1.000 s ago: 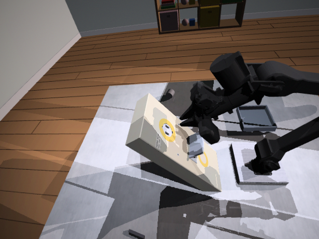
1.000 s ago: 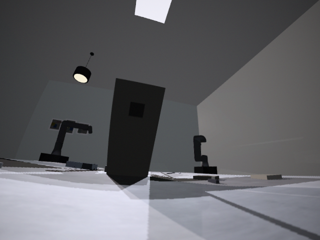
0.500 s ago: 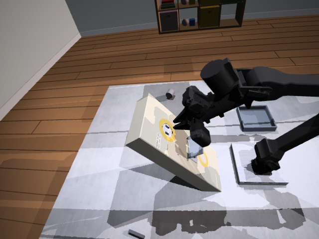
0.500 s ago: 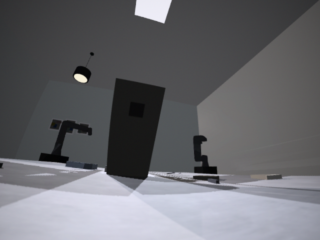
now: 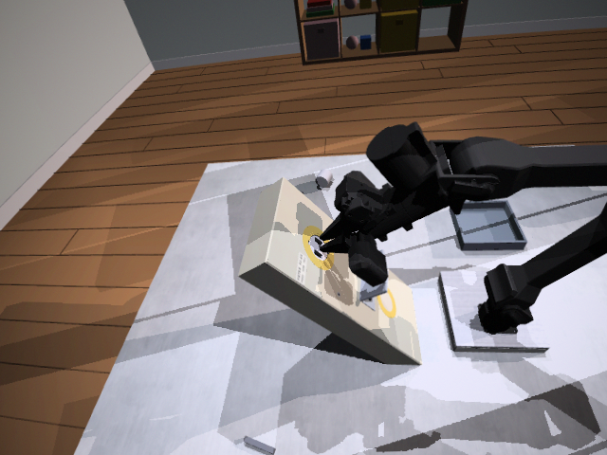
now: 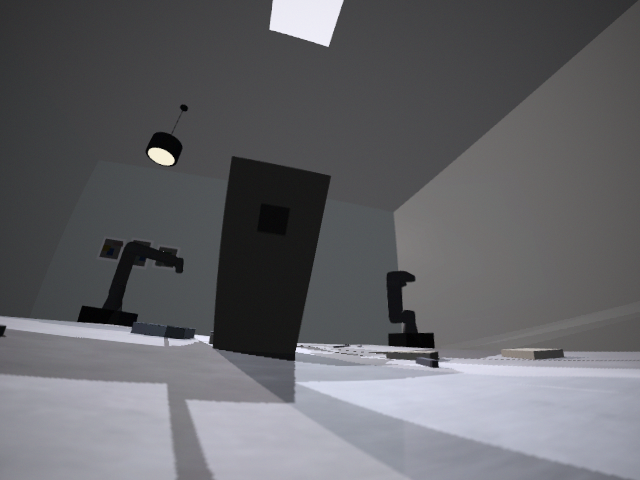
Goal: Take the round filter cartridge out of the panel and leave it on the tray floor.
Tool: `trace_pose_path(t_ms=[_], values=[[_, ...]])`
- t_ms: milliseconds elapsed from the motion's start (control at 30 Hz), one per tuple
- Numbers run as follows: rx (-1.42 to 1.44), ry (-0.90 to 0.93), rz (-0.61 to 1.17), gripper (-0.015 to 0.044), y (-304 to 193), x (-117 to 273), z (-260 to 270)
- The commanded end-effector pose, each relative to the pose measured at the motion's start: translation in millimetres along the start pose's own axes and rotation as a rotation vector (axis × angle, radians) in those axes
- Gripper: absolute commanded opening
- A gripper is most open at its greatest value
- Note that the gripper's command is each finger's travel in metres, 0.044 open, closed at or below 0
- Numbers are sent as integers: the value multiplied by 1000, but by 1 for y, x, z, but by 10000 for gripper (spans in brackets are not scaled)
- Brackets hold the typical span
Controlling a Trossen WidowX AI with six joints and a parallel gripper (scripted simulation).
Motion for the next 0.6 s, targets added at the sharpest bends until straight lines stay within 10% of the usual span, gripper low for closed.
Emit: trace_pose_path(t_ms=[0, 567], values=[[-6, 0, 12, 96, -3, -4, 1], [-6, 0, 12, 96, -7, -4, 1]])
Point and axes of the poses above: the point midway between the two fingers, 35 mm back from their tips, its own x axis back along the fingers, its own z axis across the jaws, y = z × x, the point moved 9 cm from there along x, back along the fingers, and after that the axes turned 8 degrees about x, right-handed, at the moved point
